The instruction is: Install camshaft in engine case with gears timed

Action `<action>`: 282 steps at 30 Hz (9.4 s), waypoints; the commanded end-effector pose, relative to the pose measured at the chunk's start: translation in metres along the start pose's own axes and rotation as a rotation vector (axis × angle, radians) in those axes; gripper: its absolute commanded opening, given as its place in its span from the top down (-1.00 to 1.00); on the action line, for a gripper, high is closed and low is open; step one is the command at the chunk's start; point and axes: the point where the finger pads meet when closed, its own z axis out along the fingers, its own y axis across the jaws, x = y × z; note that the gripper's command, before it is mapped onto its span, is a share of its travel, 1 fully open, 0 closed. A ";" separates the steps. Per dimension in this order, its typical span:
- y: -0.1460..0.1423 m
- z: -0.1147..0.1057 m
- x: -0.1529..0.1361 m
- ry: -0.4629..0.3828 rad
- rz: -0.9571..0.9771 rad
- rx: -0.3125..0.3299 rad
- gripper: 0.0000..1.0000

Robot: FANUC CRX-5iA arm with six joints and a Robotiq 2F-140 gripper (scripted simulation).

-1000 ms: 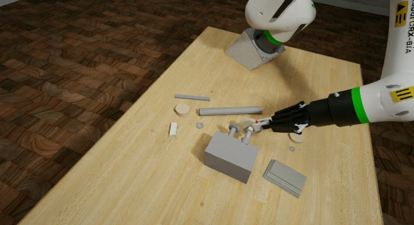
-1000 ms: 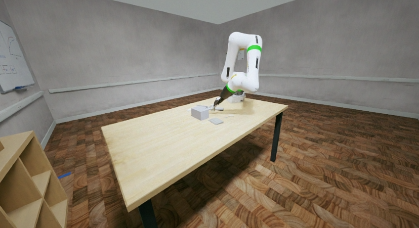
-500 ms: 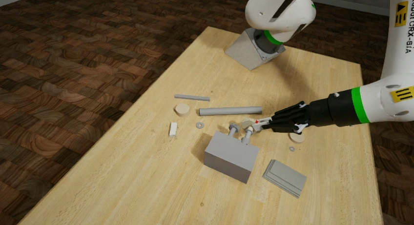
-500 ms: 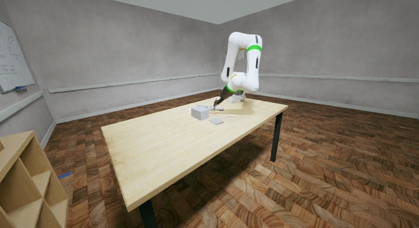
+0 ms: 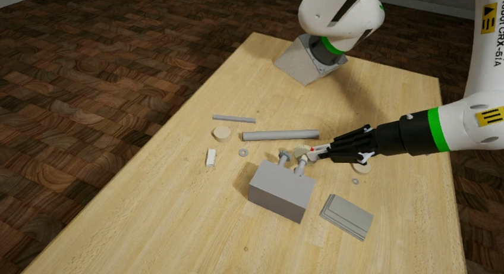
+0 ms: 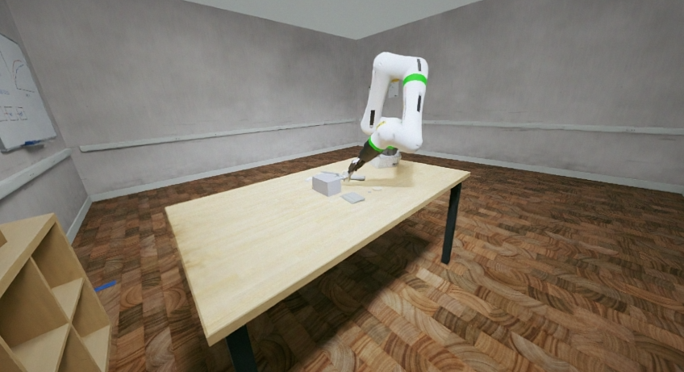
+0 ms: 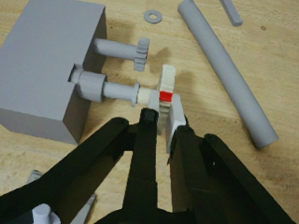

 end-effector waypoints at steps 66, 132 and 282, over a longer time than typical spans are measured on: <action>-0.018 -0.001 0.000 0.000 0.001 0.001 0.72; -0.032 -0.001 0.000 0.000 0.001 0.001 0.72; -0.032 -0.092 0.044 0.000 0.001 0.001 0.47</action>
